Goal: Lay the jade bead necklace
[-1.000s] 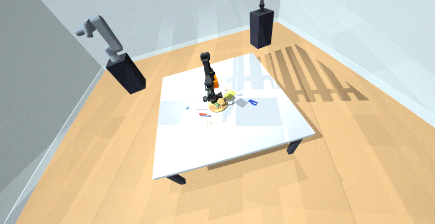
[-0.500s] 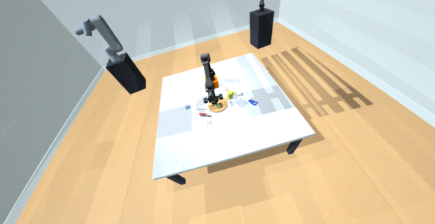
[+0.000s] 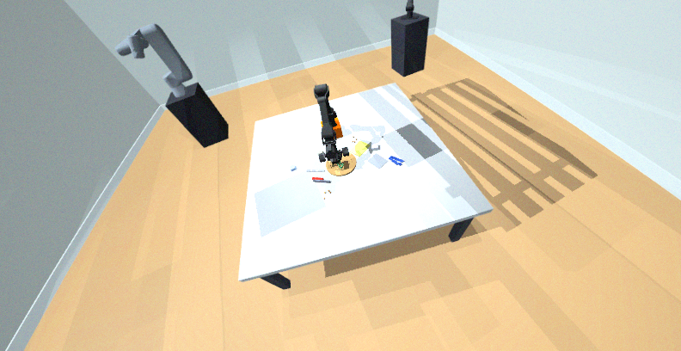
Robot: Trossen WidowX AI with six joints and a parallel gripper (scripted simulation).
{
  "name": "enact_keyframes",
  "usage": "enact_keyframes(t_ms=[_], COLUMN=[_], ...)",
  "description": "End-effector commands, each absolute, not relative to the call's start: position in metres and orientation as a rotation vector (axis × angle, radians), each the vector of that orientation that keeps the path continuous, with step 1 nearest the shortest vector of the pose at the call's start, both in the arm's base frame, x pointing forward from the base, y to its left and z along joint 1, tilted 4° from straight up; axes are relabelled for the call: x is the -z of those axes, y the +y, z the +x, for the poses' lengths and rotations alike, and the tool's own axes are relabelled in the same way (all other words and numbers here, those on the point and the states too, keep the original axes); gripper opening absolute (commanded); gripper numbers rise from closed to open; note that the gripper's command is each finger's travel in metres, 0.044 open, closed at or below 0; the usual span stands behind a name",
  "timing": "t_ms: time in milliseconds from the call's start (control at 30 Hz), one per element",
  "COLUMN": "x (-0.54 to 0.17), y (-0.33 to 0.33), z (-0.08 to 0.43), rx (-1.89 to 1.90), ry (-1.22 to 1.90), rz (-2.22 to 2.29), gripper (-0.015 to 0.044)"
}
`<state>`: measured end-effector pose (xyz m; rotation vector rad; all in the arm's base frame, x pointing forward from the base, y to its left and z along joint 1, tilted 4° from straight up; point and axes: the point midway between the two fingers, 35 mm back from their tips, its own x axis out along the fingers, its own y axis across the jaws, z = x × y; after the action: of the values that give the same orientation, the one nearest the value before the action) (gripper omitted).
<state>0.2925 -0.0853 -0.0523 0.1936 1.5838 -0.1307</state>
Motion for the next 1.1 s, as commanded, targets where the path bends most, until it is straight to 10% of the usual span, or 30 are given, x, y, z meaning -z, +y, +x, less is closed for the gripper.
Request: enact_keyframes(t_ms=[0,1067], x=[0.0522,0.0501], y=[-0.0853,-0.0854], z=[0.2925,0.2923], rx=[0.131,0.132], ry=[1.584,1.585], rz=[0.194,0.194], gripper=[0.0041,0.0])
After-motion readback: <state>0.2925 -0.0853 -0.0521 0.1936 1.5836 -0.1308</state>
